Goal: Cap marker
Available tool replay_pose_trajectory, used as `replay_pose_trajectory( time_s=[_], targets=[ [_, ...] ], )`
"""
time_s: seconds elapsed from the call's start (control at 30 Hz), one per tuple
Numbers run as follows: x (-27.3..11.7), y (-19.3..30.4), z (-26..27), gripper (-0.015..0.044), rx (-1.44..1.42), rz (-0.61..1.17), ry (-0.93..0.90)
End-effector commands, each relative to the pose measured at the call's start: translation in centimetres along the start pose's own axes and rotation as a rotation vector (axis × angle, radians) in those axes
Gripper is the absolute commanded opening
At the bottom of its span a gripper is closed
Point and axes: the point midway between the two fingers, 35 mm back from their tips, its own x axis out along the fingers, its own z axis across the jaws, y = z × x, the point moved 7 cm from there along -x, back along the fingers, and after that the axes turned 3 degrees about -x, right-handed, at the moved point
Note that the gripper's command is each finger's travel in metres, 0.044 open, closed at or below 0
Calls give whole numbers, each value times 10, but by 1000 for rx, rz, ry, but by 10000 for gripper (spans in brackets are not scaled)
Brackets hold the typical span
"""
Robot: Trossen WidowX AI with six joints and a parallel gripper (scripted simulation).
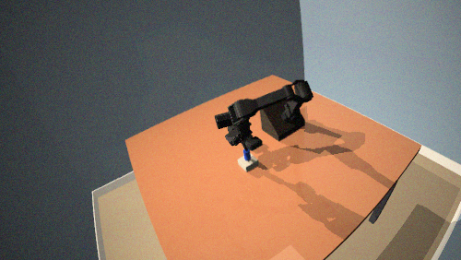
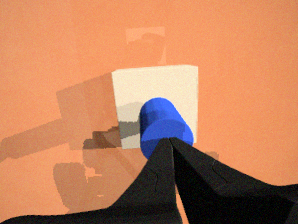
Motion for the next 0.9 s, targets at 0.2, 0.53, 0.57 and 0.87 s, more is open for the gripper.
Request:
replay_pose_trajectory(
  time_s=[0.2,0.53,0.57,0.87],
  targets=[
    [-58,-3,-2,0,4,-7,6],
    [-90,1,-1,105,7,-8,3],
    [-90,1,-1,131,7,-8,3],
    [-90,1,-1,367,7,-8,3]
  ],
)
